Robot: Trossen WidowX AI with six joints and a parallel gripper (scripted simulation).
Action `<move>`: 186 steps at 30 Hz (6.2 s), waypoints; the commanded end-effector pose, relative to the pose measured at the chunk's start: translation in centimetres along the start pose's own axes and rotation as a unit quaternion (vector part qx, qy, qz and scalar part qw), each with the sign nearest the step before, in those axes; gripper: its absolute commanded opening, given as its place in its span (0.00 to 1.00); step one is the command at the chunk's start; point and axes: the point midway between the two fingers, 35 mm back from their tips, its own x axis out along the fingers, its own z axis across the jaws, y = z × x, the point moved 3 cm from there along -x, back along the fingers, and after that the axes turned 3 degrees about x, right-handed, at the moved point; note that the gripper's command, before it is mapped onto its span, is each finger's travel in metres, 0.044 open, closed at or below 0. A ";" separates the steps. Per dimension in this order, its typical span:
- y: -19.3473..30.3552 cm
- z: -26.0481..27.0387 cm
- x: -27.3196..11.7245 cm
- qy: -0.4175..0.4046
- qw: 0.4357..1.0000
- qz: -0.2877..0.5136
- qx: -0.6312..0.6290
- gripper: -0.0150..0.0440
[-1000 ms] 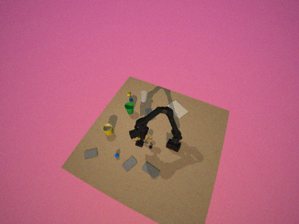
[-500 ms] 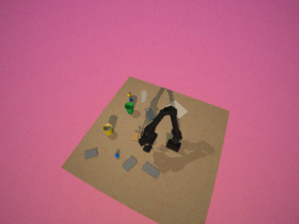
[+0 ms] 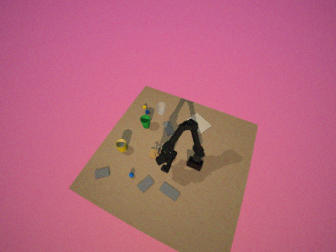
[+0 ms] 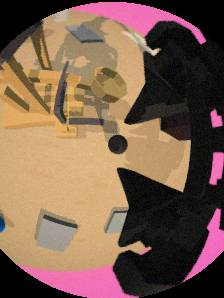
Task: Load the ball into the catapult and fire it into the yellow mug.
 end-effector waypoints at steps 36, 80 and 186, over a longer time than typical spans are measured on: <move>-0.1 0.3 0.6 0.002 1.000 0.000 -0.004 0.25; -5.6 -6.5 -5.5 0.033 0.981 0.165 -0.099 0.25; -30.3 0.4 -19.2 -0.092 0.899 -0.427 -0.027 1.00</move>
